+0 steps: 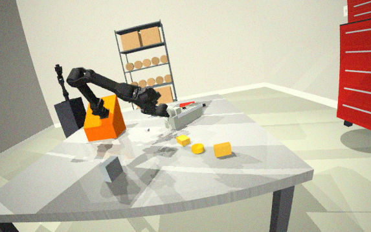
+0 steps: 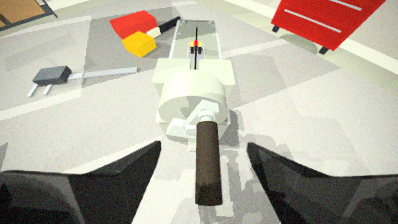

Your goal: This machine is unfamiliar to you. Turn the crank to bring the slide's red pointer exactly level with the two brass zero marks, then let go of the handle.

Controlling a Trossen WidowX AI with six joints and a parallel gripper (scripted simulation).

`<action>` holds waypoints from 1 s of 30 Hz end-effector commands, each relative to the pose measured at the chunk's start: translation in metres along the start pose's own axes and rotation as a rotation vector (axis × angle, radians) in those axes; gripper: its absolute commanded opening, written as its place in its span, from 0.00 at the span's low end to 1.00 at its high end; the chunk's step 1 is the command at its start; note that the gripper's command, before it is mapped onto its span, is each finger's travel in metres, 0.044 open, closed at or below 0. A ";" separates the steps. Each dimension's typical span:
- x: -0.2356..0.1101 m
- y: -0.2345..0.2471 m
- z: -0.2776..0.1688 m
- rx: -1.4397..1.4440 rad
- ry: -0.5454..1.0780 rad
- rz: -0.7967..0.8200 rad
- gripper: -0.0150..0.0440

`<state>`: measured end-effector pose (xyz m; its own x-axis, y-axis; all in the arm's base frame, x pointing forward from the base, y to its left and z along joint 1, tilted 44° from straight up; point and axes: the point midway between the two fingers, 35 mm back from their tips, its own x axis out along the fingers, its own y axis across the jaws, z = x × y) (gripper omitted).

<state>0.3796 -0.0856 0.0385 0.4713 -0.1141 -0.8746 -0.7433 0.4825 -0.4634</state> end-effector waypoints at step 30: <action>-0.087 -0.001 0.059 0.066 0.040 -0.019 1.00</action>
<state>0.3603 -0.0348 0.1277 0.4697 -0.1269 -0.8736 -0.7299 0.5009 -0.4652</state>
